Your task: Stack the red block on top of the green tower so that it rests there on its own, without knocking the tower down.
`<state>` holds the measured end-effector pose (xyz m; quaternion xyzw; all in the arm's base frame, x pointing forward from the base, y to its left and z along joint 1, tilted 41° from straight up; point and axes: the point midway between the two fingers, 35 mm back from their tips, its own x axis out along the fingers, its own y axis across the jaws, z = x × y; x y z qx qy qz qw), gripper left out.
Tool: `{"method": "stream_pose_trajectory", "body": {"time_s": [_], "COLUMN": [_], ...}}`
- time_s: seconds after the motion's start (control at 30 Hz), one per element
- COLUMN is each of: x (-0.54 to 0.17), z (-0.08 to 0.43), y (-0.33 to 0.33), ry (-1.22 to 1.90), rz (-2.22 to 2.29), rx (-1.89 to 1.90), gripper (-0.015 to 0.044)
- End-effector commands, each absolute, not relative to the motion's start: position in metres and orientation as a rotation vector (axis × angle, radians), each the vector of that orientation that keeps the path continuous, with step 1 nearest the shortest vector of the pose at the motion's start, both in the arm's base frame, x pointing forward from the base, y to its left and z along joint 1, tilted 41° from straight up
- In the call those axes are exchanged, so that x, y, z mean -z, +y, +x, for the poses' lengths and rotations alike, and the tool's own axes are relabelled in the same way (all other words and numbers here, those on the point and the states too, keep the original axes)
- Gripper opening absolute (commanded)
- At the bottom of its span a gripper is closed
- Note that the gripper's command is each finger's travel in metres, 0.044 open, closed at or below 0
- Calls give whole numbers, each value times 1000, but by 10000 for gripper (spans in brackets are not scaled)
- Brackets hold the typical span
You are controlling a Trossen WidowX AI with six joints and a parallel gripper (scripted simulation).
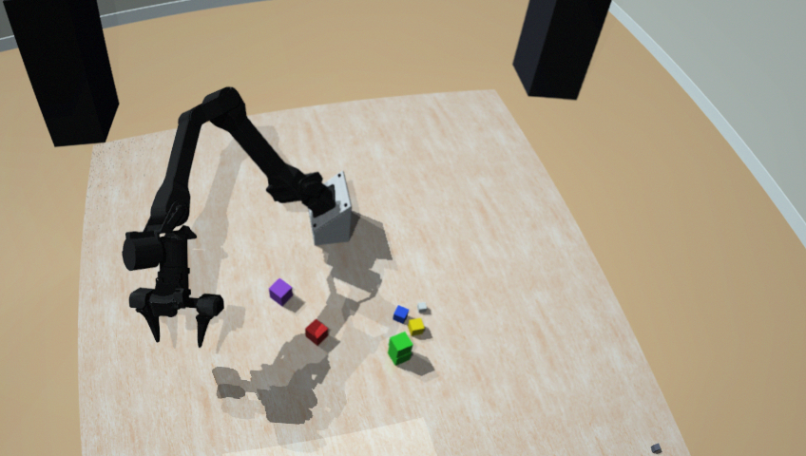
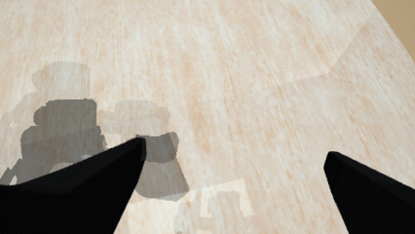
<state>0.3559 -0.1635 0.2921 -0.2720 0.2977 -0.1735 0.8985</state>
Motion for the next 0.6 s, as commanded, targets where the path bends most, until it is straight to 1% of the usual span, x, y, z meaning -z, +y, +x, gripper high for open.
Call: {"method": "stream_pose_trajectory", "body": {"time_s": [0.0,0.27,0.57], "x": [-258,-185,-124], "z": [367,373,350], "y": [-141,-82,-25], "ry": [741,1009,1298], "rz": [-551,-580,-748], "rx": [298,153,39], "gripper": [440,440,440]}}
